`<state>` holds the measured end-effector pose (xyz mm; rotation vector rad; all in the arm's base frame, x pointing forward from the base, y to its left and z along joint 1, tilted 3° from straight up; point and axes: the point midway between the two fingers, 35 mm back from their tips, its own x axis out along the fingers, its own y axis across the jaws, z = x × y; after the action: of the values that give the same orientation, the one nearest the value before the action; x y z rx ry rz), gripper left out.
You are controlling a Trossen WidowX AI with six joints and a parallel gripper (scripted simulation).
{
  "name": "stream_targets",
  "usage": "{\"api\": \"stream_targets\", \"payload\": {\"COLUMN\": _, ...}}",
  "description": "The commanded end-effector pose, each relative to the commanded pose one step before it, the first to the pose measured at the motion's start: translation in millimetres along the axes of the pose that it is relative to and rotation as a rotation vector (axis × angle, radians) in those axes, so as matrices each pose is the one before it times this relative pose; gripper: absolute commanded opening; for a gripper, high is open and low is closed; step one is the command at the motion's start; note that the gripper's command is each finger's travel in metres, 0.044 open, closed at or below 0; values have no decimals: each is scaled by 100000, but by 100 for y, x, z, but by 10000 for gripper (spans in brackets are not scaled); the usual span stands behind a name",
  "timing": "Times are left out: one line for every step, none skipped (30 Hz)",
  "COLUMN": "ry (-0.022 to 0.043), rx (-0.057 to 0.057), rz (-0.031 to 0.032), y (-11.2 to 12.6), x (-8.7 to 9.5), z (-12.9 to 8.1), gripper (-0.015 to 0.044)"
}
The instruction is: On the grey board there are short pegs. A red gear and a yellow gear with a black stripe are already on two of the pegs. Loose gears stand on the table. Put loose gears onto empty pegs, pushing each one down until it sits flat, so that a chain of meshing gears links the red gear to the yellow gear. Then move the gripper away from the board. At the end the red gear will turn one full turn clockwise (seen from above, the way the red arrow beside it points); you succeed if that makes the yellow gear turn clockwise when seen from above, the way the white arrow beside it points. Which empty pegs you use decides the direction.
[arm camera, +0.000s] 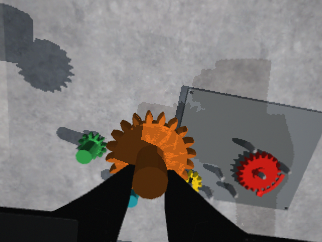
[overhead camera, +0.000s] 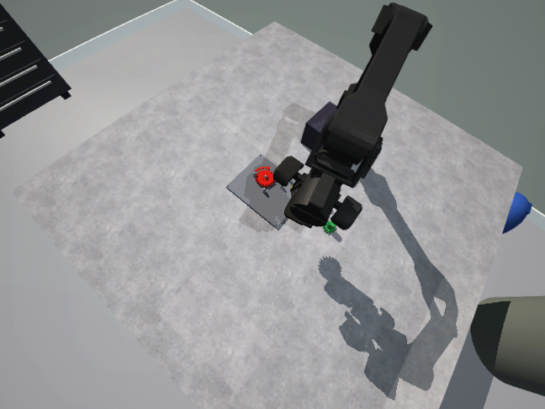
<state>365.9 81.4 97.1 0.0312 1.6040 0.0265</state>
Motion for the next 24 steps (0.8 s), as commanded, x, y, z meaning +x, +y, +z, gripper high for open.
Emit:
{"api": "stream_targets", "payload": {"ry": -1435, "rx": -230, "rz": -43, "y": -671, "x": -82, "z": -104, "gripper": 0}}
{"api": "stream_targets", "payload": {"ry": 1, "rx": 1, "rz": -14, "y": -162, "x": 95, "z": -46, "gripper": 0}}
{"api": "stream_targets", "payload": {"ry": 1, "rx": 1, "rz": -14, "y": -161, "x": 95, "z": -47, "gripper": 0}}
{"api": "stream_targets", "payload": {"ry": 1, "rx": 1, "rz": -14, "y": -161, "x": 96, "z": -49, "gripper": 0}}
{"api": "stream_targets", "payload": {"ry": 1, "rx": 1, "rz": -14, "y": -160, "x": 96, "z": -50, "gripper": 0}}
{"api": "stream_targets", "payload": {"ry": 2, "rx": 1, "rz": -14, "y": -160, "x": 96, "z": -51, "gripper": 0}}
{"api": "stream_targets", "payload": {"ry": 2, "rx": 1, "rz": -14, "y": -160, "x": 96, "z": -53, "gripper": 0}}
{"api": "stream_targets", "payload": {"ry": 2, "rx": 1, "rz": -14, "y": -159, "x": 96, "z": -54, "gripper": 0}}
{"api": "stream_targets", "payload": {"ry": 2, "rx": 1, "rz": -14, "y": -159, "x": 96, "z": -55, "gripper": 0}}
{"api": "stream_targets", "payload": {"ry": 2, "rx": 1, "rz": -14, "y": -158, "x": 96, "z": -57, "gripper": 0}}
{"api": "stream_targets", "payload": {"ry": 3, "rx": 1, "rz": -14, "y": -158, "x": 97, "z": -58, "gripper": 0}}
{"api": "stream_targets", "payload": {"ry": 3, "rx": 1, "rz": -14, "y": -157, "x": 97, "z": -59, "gripper": 0}}
{"api": "stream_targets", "payload": {"ry": 3, "rx": 1, "rz": -14, "y": -157, "x": 97, "z": -61, "gripper": 0}}
{"api": "stream_targets", "payload": {"ry": 3, "rx": 1, "rz": -14, "y": -156, "x": 97, "z": -62, "gripper": 0}}
{"api": "stream_targets", "payload": {"ry": 3, "rx": 1, "rz": -14, "y": -156, "x": 97, "z": -63, "gripper": 0}}
{"api": "stream_targets", "payload": {"ry": 4, "rx": 1, "rz": -13, "y": -155, "x": 97, "z": -65, "gripper": 0}}
{"api": "stream_targets", "payload": {"ry": 4, "rx": 1, "rz": -13, "y": -155, "x": 97, "z": -66, "gripper": 0}}
{"api": "stream_targets", "payload": {"ry": 4, "rx": 1, "rz": -13, "y": -154, "x": 97, "z": -67, "gripper": 0}}
{"api": "stream_targets", "payload": {"ry": 4, "rx": 1, "rz": -13, "y": -154, "x": 97, "z": -69, "gripper": 0}}
{"api": "stream_targets", "payload": {"ry": 4, "rx": 1, "rz": -13, "y": -153, "x": 97, "z": -70, "gripper": 0}}
{"api": "stream_targets", "payload": {"ry": 5, "rx": 1, "rz": -13, "y": -153, "x": 98, "z": -71, "gripper": 0}}
{"api": "stream_targets", "payload": {"ry": 5, "rx": 1, "rz": -13, "y": -152, "x": 98, "z": -73, "gripper": 0}}
{"api": "stream_targets", "payload": {"ry": 5, "rx": 1, "rz": -13, "y": -152, "x": 98, "z": -74, "gripper": 0}}
{"api": "stream_targets", "payload": {"ry": 5, "rx": 1, "rz": -13, "y": -151, "x": 98, "z": -75, "gripper": 0}}
